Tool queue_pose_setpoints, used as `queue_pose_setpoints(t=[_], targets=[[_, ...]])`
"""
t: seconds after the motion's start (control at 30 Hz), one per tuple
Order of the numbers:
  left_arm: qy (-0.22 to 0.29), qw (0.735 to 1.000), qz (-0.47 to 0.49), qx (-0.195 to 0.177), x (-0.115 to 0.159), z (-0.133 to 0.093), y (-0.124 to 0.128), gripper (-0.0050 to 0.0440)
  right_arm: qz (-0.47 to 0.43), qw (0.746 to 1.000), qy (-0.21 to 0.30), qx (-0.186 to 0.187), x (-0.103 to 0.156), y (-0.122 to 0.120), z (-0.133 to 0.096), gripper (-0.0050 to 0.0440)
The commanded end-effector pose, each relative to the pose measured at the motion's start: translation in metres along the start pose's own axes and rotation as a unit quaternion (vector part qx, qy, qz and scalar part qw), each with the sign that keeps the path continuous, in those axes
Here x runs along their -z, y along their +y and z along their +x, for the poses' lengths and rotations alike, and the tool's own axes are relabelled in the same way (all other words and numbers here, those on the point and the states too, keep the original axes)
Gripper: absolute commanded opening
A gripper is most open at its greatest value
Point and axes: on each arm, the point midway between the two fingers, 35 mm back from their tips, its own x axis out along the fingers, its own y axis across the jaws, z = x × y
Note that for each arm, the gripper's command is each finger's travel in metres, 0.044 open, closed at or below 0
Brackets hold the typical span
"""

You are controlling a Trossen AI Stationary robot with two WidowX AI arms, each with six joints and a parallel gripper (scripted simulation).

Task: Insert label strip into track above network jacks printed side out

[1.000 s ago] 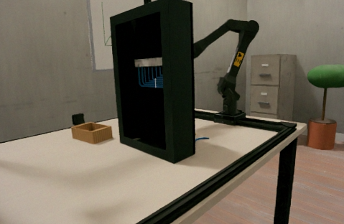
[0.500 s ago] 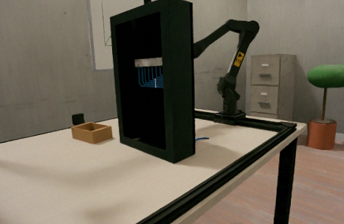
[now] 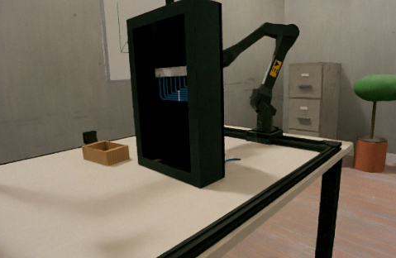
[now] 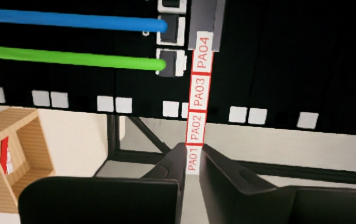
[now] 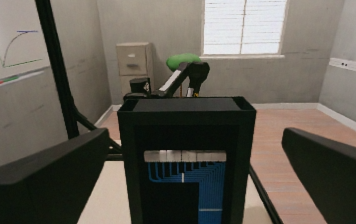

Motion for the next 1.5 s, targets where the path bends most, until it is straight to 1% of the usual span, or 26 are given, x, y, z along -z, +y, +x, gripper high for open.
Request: queue_pose_setpoints(t=[0.0,1.47], targets=[[0.0,1.0,-0.005,0.007,-0.0031,-0.0019,-0.006,-0.005,-0.007,1.0,-0.001,0.0,-0.0046,0.0011,-0.0003,0.044],[0.0,1.0,-0.005,0.007,-0.0123,-0.0019,-0.0057,-0.005,-0.007,1.0,-0.001,0.0,-0.0046,0.0011,-0.0003,0.044]])
